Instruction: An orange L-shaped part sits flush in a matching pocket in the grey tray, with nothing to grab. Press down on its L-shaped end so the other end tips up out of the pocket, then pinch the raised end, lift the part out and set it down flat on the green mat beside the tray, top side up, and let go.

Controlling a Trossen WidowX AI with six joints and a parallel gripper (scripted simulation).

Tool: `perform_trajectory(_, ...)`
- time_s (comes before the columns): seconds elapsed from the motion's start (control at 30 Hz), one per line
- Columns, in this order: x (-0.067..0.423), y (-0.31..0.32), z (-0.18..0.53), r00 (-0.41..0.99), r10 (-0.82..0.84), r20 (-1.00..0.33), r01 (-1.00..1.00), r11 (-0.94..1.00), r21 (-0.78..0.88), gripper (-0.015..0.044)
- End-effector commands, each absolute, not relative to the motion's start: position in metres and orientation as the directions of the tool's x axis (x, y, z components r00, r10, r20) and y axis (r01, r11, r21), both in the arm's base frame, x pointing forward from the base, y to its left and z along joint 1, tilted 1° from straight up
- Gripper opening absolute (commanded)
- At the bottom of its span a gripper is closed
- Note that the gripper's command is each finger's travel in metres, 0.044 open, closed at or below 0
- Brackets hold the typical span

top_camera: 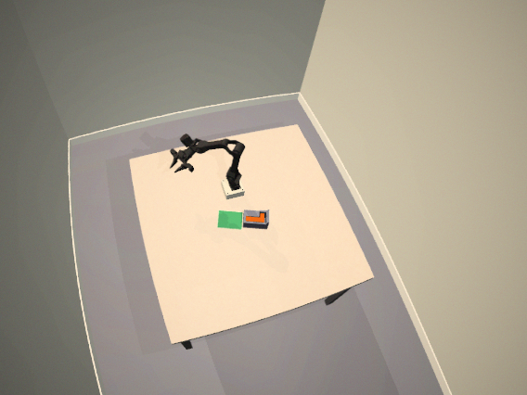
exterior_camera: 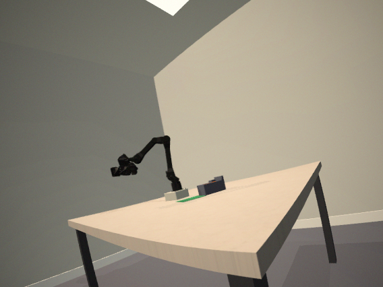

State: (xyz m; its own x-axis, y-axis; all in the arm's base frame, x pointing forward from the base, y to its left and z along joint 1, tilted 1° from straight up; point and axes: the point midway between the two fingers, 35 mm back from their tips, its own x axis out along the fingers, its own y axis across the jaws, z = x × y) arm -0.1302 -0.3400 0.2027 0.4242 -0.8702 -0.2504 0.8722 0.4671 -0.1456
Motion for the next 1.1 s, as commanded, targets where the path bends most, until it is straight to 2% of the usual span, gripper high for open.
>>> perform_trajectory(0.0,-0.110,-0.360,0.199,0.414,-0.860,-0.297,0.869,0.471,-0.151,0.0180)
perform_trajectory(0.23,-0.024,-0.373,0.192,0.559,-0.743,-0.369,0.789,0.613,-0.038,0.0180)
perform_trajectory(0.37,0.023,-0.371,0.185,0.618,-0.669,-0.413,0.754,0.653,0.070,0.0180)
perform_trajectory(0.4,0.032,-0.371,0.183,0.625,-0.658,-0.419,0.739,0.672,0.047,0.0180)
perform_trajectory(0.6,0.098,-0.358,0.175,0.694,-0.526,-0.491,0.668,0.726,0.165,0.0180)
perform_trajectory(0.83,0.191,-0.311,0.164,0.728,-0.322,-0.606,0.583,0.756,0.298,0.0180)
perform_trajectory(1.07,0.265,-0.242,0.147,0.679,-0.103,-0.726,0.524,0.761,0.382,0.0180)
